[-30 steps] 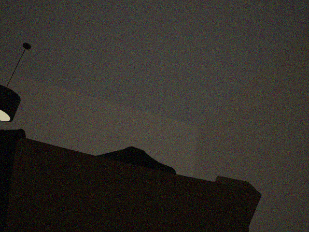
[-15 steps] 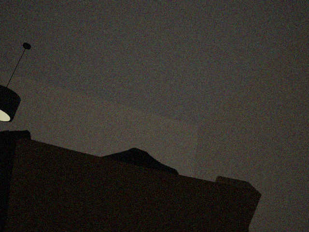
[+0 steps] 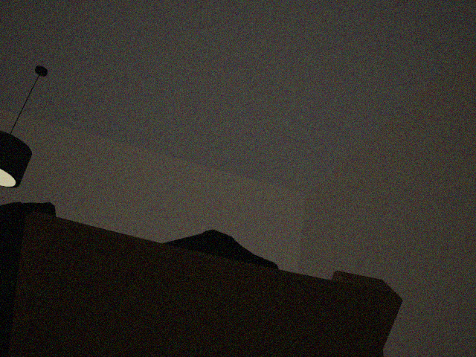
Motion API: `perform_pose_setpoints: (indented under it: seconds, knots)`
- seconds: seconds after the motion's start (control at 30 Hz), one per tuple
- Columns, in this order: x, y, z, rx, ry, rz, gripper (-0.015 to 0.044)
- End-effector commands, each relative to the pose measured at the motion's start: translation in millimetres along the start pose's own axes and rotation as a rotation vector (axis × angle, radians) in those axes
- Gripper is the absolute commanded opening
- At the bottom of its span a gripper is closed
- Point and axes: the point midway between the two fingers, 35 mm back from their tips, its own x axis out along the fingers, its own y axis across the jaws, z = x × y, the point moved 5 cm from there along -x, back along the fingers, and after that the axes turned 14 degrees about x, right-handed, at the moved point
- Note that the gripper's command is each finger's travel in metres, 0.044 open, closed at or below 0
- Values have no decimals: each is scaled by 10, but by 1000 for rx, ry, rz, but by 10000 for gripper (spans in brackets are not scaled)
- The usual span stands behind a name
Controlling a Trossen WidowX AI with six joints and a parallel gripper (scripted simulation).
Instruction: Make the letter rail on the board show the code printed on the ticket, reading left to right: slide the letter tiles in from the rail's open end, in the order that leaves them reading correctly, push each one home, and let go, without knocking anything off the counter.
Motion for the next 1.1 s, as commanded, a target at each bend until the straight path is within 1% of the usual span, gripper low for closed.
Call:
perform_pose_setpoints:
  seconds: [0.0,1.07]
  knots:
    - [11,17,-30,9,6,-2,0]
    - [11,173,-65,9,6,-1,0]
